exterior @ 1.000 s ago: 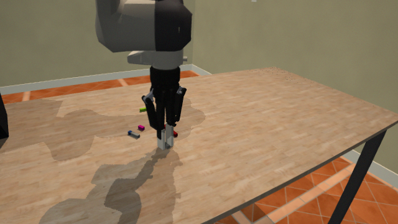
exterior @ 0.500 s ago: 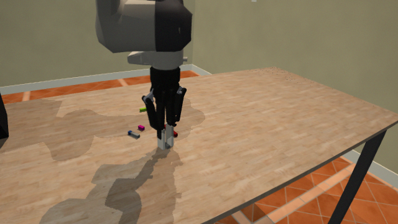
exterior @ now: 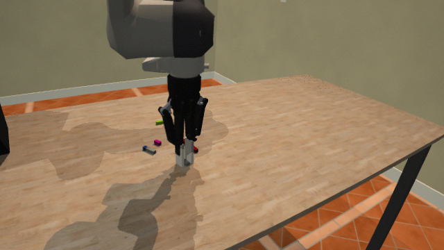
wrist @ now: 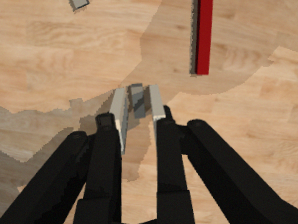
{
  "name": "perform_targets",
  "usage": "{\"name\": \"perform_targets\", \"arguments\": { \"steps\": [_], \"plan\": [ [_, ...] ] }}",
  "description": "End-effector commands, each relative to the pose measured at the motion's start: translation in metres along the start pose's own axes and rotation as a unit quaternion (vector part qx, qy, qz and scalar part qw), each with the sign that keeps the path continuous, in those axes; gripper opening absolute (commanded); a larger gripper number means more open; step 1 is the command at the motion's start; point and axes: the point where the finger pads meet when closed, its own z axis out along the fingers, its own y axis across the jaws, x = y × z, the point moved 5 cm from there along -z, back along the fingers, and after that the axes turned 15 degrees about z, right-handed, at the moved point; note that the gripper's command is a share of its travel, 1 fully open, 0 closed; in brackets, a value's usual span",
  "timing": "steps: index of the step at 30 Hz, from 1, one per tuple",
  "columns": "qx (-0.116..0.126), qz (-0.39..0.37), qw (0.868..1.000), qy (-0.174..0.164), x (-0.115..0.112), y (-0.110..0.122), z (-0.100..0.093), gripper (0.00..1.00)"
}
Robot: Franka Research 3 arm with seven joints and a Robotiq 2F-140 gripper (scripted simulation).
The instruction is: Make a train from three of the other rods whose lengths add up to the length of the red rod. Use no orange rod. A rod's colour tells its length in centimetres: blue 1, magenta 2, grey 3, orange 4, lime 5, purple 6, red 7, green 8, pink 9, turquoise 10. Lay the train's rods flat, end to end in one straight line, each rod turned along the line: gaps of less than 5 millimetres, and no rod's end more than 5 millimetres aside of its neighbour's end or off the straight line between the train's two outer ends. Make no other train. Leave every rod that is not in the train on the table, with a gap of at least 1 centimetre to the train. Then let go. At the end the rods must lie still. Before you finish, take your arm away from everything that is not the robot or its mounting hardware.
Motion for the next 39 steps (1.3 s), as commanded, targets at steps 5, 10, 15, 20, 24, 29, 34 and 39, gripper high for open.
{"name": "perform_targets", "arguments": {
  "steps": [5, 10, 15, 20, 24, 29, 34, 39],
  "plan": [
    [0.0, 0.002, 1.0, 0.0, -0.0005, 0.0001, 0.0011, 0.15],
    [0.0, 0.002, 1.0, 0.0, -0.0005, 0.0001, 0.0011, 0.03],
    [0.0, 0.002, 1.0, 0.0, -0.0005, 0.0001, 0.0011, 0.03],
    [0.0, 0.002, 1.0, 0.0, -0.0005, 0.0001, 0.0011, 0.03],
    [0.0, 0.002, 1.0, 0.0, -0.0005, 0.0001, 0.0011, 0.03],
    [0.0, 0.002, 1.0, 0.0, -0.0005, 0.0001, 0.0011, 0.03],
    [0.0, 0.002, 1.0, 0.0, -0.0005, 0.0001, 0.0011, 0.03],
    [0.0, 0.002, 1.0, 0.0, -0.0005, 0.0001, 0.0011, 0.03]
  ]
}}
